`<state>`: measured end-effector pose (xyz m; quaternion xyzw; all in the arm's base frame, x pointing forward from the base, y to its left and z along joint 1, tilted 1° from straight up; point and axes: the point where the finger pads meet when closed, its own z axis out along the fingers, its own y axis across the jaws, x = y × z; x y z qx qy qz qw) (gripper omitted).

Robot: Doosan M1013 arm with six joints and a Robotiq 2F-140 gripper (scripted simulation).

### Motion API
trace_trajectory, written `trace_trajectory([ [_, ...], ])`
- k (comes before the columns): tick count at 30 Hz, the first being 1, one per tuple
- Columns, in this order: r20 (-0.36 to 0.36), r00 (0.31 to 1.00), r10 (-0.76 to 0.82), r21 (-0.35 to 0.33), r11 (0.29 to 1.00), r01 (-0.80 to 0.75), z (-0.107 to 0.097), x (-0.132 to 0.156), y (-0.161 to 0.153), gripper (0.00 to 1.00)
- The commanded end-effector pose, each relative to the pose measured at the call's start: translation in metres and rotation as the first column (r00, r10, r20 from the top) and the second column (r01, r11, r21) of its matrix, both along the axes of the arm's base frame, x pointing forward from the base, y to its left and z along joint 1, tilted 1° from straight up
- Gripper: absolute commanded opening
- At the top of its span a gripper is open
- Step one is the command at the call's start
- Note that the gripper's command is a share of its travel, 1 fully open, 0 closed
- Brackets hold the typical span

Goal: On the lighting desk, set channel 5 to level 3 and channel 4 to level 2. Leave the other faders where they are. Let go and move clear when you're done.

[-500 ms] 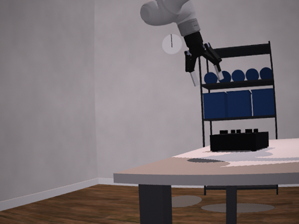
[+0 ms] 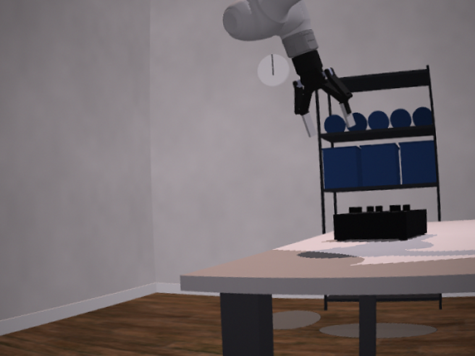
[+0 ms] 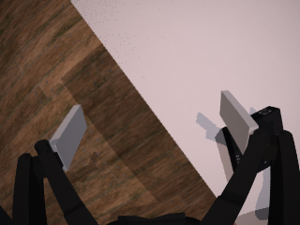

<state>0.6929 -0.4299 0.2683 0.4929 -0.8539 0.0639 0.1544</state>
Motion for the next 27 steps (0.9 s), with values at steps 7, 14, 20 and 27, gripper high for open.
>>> trace_trajectory([
  [7, 0.027, 0.992, 0.121, 0.081, 0.989, -0.123, -0.015, -0.025, 0.057, 1.00],
  [14, 0.100, 0.949, 0.299, 0.189, 0.931, -0.313, -0.043, -0.075, 0.150, 1.00],
  [20, 0.160, 0.906, 0.393, 0.239, 0.875, -0.422, -0.064, -0.118, 0.214, 1.00],
  [27, 0.219, 0.858, 0.464, 0.269, 0.817, -0.510, -0.085, -0.159, 0.267, 1.00],
])
